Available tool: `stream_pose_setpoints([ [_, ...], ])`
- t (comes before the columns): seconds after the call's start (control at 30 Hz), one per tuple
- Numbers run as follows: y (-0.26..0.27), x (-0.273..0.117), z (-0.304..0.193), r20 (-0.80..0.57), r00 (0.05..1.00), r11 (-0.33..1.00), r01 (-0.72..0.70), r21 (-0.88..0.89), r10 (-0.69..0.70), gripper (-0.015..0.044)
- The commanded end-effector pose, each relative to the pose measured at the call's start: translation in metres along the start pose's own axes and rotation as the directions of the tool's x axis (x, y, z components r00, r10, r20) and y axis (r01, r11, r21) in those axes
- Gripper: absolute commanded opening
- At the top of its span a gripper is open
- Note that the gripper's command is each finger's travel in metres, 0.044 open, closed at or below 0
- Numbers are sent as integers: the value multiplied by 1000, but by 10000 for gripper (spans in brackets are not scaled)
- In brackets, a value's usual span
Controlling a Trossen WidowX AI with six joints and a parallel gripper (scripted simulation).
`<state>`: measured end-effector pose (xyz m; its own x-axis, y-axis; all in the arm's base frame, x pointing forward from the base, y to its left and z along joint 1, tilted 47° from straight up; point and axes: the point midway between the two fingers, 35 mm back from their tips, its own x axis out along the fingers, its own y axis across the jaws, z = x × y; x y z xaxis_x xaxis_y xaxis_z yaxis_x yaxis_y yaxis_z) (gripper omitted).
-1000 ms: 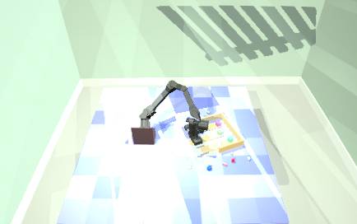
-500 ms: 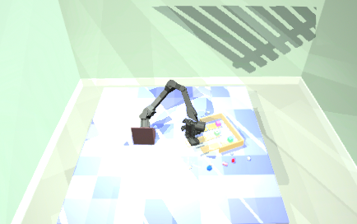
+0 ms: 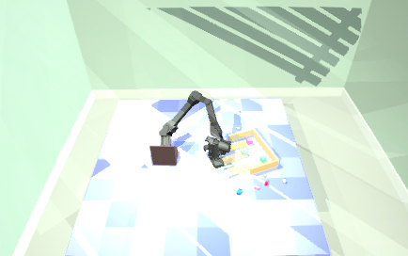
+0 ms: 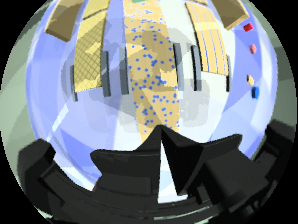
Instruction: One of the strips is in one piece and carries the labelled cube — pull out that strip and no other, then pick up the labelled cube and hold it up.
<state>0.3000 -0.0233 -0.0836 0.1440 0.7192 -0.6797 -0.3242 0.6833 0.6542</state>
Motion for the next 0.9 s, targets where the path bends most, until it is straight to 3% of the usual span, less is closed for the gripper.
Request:
stream_pose_setpoints([
  [0.0,3,4,-13,-25,1000,1000,-1,3,1,0],
  [0.87,3,3,-54,-26,1000,1000,0,4,0,0],
])
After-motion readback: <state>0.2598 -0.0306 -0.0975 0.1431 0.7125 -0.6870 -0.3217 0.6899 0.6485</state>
